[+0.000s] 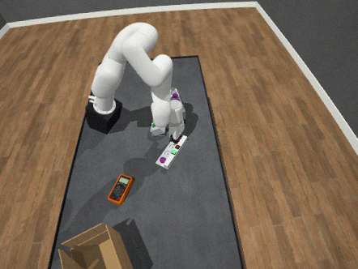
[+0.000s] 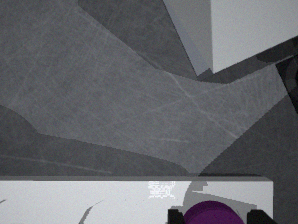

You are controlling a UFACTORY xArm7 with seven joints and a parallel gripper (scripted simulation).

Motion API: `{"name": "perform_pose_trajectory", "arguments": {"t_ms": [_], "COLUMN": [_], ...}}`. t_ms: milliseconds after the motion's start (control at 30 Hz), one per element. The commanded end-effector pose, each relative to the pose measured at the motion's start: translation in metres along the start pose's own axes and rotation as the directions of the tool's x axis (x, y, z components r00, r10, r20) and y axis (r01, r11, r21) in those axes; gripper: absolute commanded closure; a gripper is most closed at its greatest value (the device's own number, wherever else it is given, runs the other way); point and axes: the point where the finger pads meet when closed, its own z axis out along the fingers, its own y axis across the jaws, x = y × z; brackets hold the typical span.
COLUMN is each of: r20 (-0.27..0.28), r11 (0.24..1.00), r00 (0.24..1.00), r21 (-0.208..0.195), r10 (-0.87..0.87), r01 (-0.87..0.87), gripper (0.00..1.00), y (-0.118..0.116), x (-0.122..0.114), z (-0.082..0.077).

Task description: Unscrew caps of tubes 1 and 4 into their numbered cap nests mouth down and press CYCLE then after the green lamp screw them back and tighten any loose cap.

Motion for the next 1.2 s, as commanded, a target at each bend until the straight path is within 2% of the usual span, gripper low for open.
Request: {"name": "perform_pose_trajectory", "arguments": {"t_ms": [0, 500, 567, 967, 1167], "r20": [0.004, 0.004, 0.004, 0.005, 0.005], "r11": [1.000, 1.000, 1.000, 1.000, 1.000], "r00": [1.000, 1.000, 1.000, 1.000, 1.000], "r21": [-0.002, -0.002, -0.002, -0.002, -0.002], "r10": [0.001, 0.000, 0.000, 0.000, 0.000], "r01": [0.000, 0.000, 0.000, 0.000, 0.000], "gripper": [1.00, 1.00, 1.00, 1.00, 1.00], "y": [0.000, 0.001, 0.001, 0.001, 0.001], "x": [-0.002, -0.002, -0.002, -0.002, -0.002], "z": [-0.005, -0.080, -0.080, -0.140, -0.140]}}
